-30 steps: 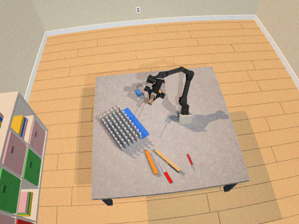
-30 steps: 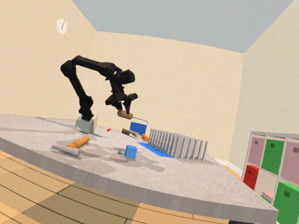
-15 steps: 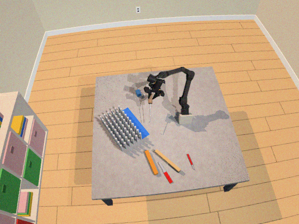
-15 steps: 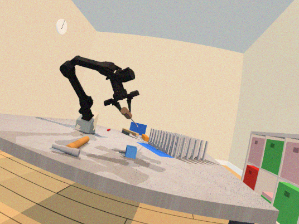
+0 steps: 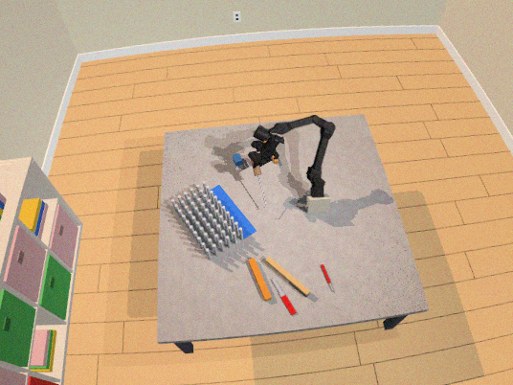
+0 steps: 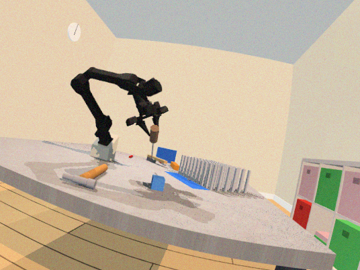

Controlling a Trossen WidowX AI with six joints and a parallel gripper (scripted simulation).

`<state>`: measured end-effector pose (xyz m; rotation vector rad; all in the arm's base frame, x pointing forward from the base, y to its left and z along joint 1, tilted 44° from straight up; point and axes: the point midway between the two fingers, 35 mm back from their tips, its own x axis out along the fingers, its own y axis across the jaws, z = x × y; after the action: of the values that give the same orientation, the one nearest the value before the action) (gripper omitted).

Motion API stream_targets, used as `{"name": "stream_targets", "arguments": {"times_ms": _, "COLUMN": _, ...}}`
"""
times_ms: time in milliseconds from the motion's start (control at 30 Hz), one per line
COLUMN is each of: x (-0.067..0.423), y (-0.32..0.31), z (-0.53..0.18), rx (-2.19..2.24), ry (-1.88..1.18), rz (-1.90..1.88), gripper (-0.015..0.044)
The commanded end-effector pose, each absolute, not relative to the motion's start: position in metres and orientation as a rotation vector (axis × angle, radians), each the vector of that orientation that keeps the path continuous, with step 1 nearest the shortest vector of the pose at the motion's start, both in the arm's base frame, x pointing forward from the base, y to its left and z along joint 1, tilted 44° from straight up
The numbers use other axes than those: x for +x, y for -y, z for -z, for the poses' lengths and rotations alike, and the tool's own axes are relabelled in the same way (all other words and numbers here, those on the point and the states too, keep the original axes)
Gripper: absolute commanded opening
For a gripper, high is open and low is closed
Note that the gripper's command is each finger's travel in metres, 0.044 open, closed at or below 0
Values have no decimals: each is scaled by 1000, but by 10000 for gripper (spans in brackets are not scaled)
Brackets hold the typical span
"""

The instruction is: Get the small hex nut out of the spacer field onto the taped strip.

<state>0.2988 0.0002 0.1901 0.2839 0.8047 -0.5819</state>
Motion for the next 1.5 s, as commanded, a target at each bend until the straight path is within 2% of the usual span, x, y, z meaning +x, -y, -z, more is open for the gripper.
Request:
{"name": "stream_targets", "arguments": {"times_ms": 0, "x": 299, "y": -1, "z": -197, "rx": 161, "ry": -801, "rz": 525, "gripper": 0}}
{"name": "stream_targets", "arguments": {"times_ms": 1467, "x": 294, "y": 21, "z": -232, "rx": -1321, "ry": -941, "rz": 134, "gripper": 0}}
